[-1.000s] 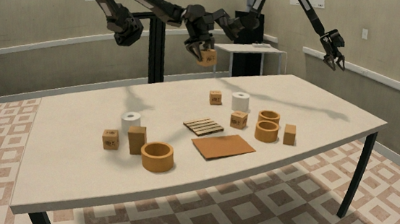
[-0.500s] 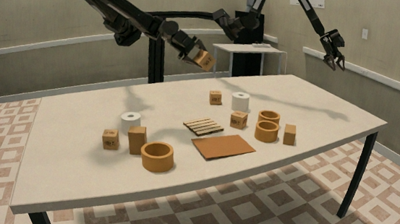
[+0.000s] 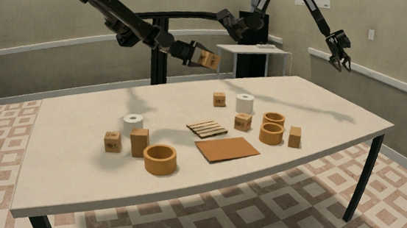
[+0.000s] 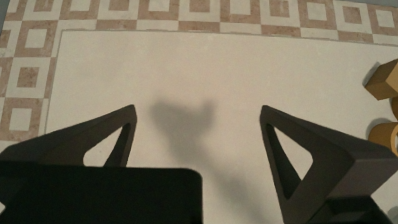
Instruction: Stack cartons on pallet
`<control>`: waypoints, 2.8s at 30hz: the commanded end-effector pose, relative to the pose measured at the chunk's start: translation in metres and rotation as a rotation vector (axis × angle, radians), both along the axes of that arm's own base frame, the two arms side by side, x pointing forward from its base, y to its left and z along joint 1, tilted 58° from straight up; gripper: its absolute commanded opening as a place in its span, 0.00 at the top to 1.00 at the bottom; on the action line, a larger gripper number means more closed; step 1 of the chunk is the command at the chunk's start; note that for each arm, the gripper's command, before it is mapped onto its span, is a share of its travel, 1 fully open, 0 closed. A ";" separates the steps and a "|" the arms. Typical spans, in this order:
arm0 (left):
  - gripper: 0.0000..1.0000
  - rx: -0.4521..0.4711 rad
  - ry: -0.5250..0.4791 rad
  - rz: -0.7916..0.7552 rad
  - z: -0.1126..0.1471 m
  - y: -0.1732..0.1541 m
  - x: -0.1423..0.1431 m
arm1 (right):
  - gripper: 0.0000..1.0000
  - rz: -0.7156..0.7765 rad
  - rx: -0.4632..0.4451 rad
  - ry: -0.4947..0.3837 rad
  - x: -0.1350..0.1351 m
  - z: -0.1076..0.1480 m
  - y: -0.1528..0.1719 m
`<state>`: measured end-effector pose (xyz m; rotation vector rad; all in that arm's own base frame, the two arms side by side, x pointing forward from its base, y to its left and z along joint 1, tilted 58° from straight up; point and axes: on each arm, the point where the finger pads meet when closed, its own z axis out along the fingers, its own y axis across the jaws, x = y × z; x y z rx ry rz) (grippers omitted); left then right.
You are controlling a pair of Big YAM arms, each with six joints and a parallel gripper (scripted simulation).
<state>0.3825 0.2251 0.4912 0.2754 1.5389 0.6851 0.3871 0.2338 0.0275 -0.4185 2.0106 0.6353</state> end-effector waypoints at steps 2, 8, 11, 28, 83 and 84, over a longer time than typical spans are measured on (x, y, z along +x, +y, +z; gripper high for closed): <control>0.00 0.026 -0.013 -0.003 0.012 0.001 0.002 | 0.50 0.005 0.023 -0.005 -0.002 0.005 0.004; 0.00 0.014 -0.010 -0.014 0.006 0.002 0.011 | 0.50 0.014 0.031 -0.004 -0.007 0.009 0.011; 0.00 -0.061 -0.029 -0.052 -0.001 -0.004 0.024 | 0.50 -0.003 0.026 0.007 -0.004 0.003 0.004; 0.00 -0.665 0.114 -0.639 -0.198 -0.177 0.176 | 0.50 0.002 0.017 0.003 -0.003 0.003 0.004; 0.00 -1.251 0.811 -1.237 -0.463 -0.488 0.063 | 0.50 0.002 0.017 0.003 -0.003 0.003 0.004; 0.00 -1.251 0.811 -1.237 -0.463 -0.488 0.063 | 0.50 0.002 0.017 0.003 -0.003 0.003 0.004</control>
